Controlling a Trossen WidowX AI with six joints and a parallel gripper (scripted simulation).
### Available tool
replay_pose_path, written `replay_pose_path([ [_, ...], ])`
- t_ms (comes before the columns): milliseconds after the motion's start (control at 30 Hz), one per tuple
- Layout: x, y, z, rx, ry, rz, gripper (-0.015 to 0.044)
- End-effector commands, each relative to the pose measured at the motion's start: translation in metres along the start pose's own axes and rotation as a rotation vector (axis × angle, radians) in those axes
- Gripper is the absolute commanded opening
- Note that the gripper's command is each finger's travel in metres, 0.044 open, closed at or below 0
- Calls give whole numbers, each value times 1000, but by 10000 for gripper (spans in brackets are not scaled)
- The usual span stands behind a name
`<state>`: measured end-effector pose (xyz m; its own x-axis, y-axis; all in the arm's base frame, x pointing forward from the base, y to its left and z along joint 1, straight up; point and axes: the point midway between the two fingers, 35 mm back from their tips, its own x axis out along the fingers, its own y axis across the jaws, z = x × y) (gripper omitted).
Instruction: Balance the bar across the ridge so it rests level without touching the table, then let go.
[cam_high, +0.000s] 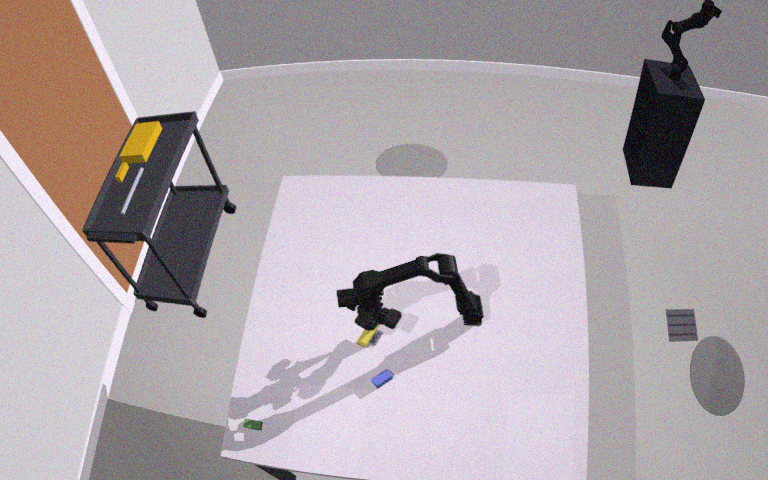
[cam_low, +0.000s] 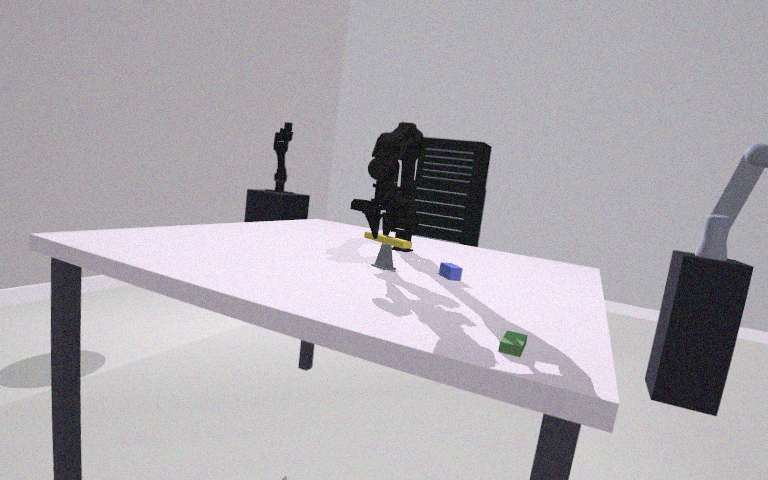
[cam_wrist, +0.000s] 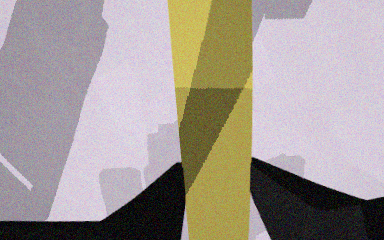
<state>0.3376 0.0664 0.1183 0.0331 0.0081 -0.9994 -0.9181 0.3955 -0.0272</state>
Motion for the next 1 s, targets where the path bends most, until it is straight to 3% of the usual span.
replay_pose_path([
  [0,0,0,0,0,0,0,0],
  [200,0,0,0,0,0,0,0],
  [433,0,0,0,0,0,0,167],
  [967,0,0,0,0,0,0,168],
])
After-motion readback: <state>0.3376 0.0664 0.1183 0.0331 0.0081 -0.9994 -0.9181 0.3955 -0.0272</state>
